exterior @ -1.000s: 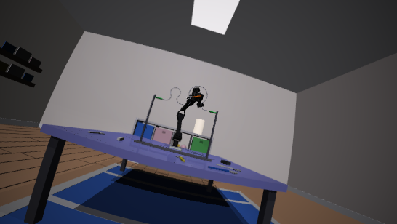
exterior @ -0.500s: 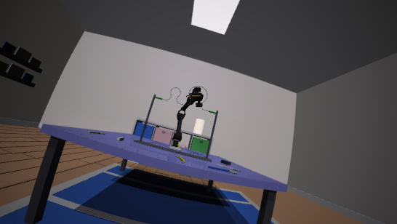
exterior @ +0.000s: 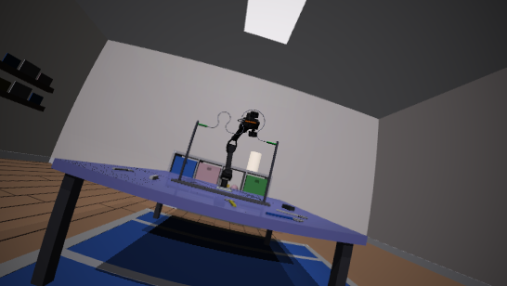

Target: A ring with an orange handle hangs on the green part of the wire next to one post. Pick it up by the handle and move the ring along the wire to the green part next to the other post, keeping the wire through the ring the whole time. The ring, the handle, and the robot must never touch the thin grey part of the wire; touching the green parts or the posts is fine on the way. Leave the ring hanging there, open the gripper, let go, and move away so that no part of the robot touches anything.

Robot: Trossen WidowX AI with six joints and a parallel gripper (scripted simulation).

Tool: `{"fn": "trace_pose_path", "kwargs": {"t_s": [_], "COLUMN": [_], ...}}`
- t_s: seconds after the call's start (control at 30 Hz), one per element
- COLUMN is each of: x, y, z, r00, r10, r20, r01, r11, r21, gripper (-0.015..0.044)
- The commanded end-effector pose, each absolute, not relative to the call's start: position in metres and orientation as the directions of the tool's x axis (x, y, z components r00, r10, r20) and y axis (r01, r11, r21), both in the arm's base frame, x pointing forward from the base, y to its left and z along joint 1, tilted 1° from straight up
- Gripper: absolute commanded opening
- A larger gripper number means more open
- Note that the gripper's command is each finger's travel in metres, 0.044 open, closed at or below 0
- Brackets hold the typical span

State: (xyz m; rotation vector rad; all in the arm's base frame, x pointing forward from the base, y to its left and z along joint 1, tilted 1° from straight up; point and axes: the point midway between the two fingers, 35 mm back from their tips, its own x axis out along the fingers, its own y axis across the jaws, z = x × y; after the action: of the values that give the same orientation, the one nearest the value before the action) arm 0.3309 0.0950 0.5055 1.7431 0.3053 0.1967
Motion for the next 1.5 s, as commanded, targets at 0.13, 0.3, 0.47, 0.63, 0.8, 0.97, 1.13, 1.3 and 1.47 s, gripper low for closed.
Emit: {"fn": "trace_pose_path", "kwargs": {"t_s": [0.13,0.3,0.47,0.63,0.8,0.97,1.13,1.3,1.47], "x": [0.331,0.331,0.331,0.331,0.331,0.331,0.331,0.331,0.331], "y": [0.095,0.096,0.096,0.096,0.095,0.095,0.095,0.094,0.093], "z": [0.505,0.503,0.500,0.498,0.496,0.494,0.492,0.490,0.488], "r00": [0.950,0.949,0.948,0.947,0.946,0.945,0.943,0.941,0.939], "r10": [0.303,0.297,0.290,0.281,0.271,0.259,0.245,0.230,0.214], "r20": [-0.076,-0.102,-0.128,-0.153,-0.178,-0.202,-0.226,-0.248,-0.269], "r01": [0.102,0.110,0.119,0.127,0.135,0.143,0.151,0.158,0.166], "r11": [-0.073,-0.011,0.050,0.111,0.172,0.232,0.291,0.348,0.405], "r21": [0.992,0.994,0.992,0.986,0.976,0.962,0.945,0.924,0.899], "gripper": [-0.0150,-0.0150,-0.0150,-0.0150,-0.0150,-0.0150,-0.0150,-0.0150,-0.0150]}}
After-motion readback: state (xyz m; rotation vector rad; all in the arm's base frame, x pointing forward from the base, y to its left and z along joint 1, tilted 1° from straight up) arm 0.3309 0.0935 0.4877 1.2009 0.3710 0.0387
